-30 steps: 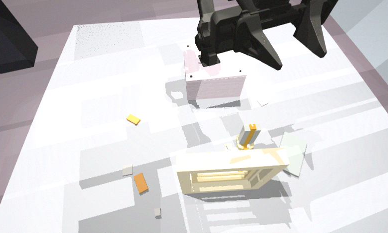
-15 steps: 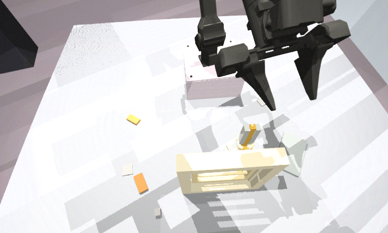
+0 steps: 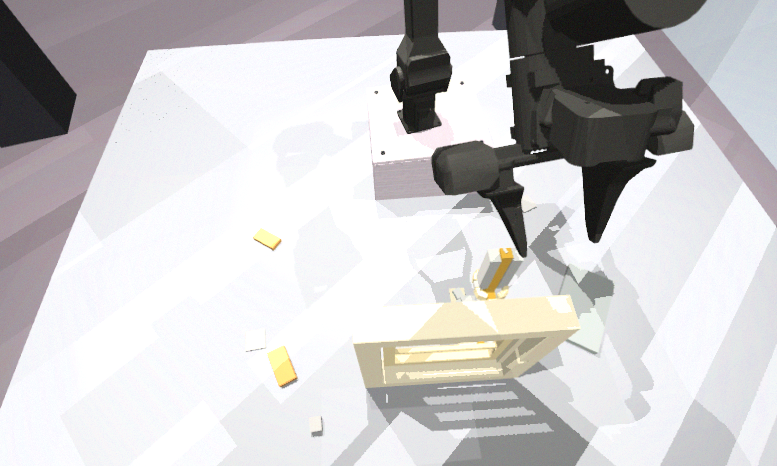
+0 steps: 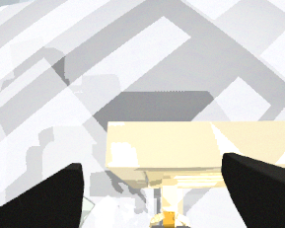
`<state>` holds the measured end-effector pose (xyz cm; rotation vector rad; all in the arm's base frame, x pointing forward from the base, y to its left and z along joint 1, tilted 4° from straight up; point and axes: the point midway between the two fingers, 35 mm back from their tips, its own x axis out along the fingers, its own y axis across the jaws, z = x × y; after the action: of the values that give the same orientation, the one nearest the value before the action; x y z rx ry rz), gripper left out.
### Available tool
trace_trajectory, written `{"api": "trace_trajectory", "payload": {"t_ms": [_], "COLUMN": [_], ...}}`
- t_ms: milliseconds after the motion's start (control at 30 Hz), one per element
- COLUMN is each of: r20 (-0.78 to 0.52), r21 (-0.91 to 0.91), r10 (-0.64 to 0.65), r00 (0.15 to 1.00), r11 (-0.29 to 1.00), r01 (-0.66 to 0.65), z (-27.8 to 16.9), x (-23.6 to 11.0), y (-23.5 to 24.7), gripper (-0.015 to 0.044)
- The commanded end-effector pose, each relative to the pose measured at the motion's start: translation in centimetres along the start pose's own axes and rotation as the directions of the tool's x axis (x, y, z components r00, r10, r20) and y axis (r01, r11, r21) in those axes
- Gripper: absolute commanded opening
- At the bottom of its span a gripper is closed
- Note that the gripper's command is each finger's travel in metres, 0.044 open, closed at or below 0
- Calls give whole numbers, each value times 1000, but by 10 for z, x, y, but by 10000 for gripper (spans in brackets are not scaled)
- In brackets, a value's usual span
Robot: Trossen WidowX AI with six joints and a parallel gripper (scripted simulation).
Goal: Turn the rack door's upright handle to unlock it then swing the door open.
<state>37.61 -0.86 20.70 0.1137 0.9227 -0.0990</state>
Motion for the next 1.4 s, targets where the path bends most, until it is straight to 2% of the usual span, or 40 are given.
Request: {"api": "trace_trajectory", "payload": {"t_ms": [0, 333, 700, 1367], "r20": [-102, -351, -593, -606], "r21": [12, 21, 10, 9], "r10": [-22, -66, -110, -113], "r00": [995, 934, 797, 787], "r11": [1000, 997, 989, 989], "r01": [23, 79, 144, 149], "z": [-8, -28, -49, -63], "x": [9, 22, 27, 47], "y": [-3, -7, -13, -16], "gripper": [292, 292, 292, 292]}}
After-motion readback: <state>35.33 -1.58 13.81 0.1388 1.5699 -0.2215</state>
